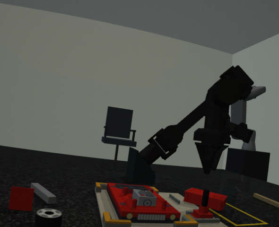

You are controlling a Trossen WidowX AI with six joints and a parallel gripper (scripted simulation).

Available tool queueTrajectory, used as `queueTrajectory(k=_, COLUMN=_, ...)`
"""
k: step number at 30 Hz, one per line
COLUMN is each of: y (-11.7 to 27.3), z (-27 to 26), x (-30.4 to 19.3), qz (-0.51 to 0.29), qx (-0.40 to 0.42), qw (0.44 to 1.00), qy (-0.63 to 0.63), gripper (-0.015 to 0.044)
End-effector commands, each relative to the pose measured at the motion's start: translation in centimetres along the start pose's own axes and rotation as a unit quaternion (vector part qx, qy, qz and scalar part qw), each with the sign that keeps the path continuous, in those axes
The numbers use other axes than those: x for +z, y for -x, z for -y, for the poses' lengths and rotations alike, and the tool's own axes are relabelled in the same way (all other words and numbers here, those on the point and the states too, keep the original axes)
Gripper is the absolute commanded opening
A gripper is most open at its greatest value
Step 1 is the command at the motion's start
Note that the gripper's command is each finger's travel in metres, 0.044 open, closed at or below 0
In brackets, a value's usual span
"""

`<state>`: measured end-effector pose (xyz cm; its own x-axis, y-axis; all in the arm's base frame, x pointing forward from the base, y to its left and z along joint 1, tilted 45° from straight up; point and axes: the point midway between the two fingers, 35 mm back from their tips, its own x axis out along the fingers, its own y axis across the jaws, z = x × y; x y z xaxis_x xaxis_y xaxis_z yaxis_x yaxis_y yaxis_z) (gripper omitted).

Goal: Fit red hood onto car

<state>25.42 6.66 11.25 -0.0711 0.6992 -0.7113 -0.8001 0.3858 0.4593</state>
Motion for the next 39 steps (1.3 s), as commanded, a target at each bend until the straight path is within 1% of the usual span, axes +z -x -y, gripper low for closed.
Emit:
queueTrajectory(k=1, y=-0.1, z=0.0, x=-0.1, qz=-0.001, qx=-0.001, qw=1.0, qy=-0.003, gripper=0.044)
queueTrajectory(k=39, y=-2.6, z=0.0, x=-0.1, qz=-0.001, qx=-0.002, qw=1.0, qy=-0.003, gripper=0.044)
